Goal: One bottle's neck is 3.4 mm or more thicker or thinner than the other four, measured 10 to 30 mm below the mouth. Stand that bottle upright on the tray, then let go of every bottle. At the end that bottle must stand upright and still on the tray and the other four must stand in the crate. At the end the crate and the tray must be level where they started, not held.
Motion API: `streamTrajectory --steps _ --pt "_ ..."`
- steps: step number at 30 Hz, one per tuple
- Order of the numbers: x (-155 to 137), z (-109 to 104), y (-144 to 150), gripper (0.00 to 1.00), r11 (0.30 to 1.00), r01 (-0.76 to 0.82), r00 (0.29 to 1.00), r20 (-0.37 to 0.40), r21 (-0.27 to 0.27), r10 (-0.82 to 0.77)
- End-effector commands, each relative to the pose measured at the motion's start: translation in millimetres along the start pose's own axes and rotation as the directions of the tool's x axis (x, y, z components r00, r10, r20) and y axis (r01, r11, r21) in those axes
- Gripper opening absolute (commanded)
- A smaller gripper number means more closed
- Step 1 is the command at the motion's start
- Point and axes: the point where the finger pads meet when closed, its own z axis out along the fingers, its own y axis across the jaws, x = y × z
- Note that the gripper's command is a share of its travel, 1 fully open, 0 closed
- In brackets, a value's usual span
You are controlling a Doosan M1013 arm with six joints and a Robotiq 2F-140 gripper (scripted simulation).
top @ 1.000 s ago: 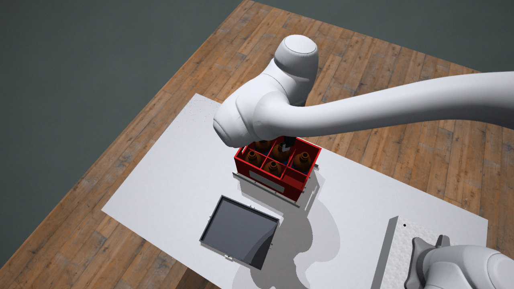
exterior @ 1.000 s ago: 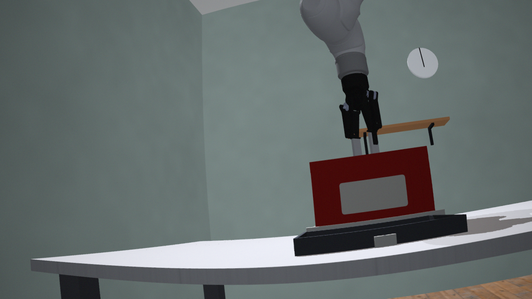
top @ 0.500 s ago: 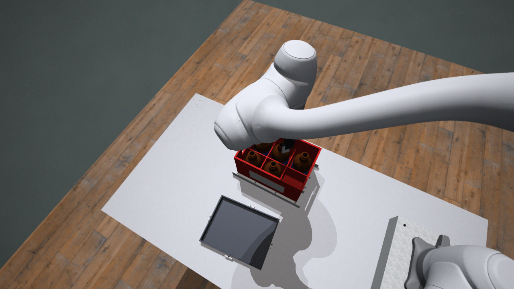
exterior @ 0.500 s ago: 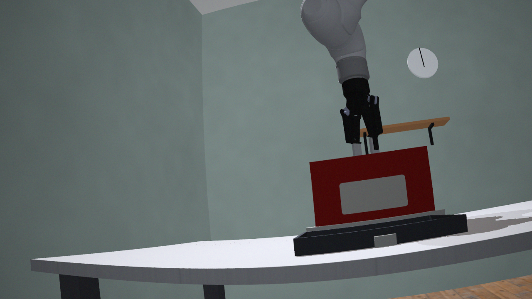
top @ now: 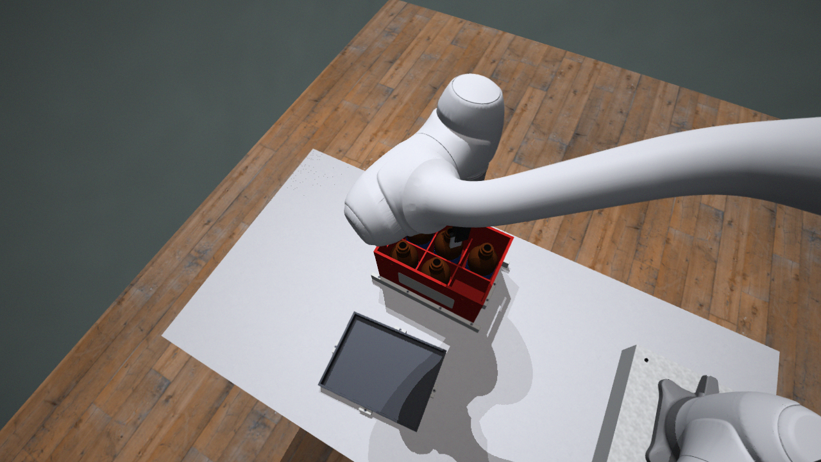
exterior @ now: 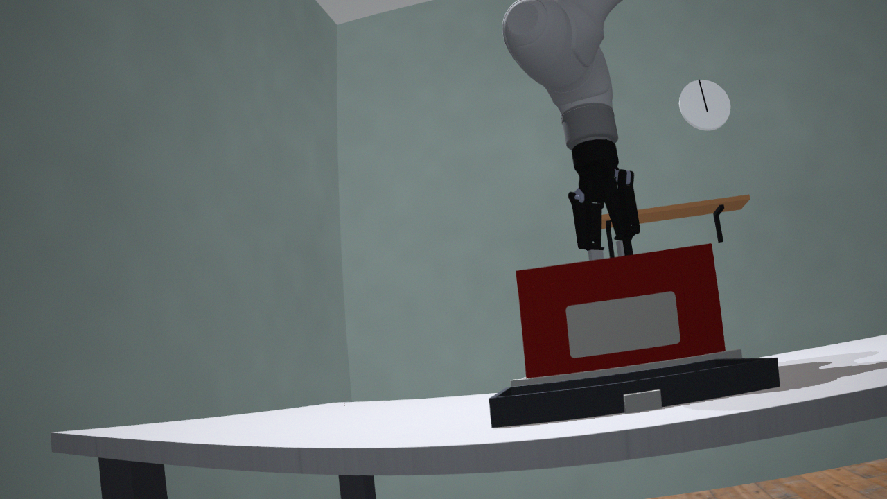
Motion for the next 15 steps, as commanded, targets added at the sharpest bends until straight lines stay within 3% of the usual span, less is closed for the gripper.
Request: streamTrajectory --steps 1,15 --pt "0.0 0.8 0.0 0.38 1.000 0.000 1.000 0.000 0.000 0.000" --pt "0.0 7.5 0.0 0.38 1.000 0.000 1.000 0.000 0.000 0.000"
